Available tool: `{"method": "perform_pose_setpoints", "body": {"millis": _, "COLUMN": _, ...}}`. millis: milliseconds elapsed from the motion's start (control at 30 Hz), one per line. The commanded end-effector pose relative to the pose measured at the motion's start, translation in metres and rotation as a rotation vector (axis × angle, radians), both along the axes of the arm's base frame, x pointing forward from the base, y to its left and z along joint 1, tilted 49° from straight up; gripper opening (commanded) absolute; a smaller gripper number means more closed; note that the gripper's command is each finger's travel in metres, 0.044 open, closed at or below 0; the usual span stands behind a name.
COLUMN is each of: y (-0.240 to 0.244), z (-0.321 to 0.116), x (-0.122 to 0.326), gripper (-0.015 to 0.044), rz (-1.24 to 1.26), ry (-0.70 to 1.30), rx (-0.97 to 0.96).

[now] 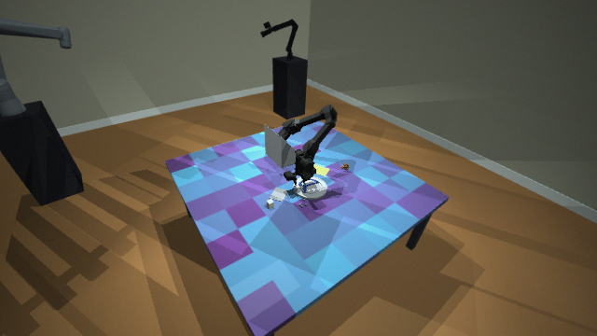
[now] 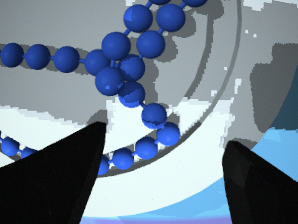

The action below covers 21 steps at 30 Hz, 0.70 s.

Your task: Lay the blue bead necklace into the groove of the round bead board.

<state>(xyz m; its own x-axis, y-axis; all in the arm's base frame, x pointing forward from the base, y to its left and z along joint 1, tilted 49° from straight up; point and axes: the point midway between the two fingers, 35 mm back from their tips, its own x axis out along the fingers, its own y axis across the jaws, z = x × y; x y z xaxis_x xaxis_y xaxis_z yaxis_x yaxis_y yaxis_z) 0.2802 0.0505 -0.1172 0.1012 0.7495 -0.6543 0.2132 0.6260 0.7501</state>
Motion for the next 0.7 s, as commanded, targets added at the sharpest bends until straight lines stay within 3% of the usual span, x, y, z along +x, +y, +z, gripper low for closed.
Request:
{"method": "perform_pose_setpoints", "body": {"millis": 0, "y": -0.0011, "z": 0.0012, "x": -0.0005, "gripper": 0.0368, "rz": 0.001, "ry": 0.002, "rx": 0.001}}
{"method": "perform_pose_setpoints", "body": {"millis": 100, "y": -0.0012, "z": 0.0012, "x": -0.0010, "gripper": 0.0440, "rz": -0.002, "ry": 0.007, "rx": 0.002}}
{"method": "perform_pose_setpoints", "body": {"millis": 667, "y": -0.0053, "z": 0.0046, "x": -0.0014, "gripper": 0.0440, "rz": 0.002, "ry": 0.006, "rx": 0.004}}
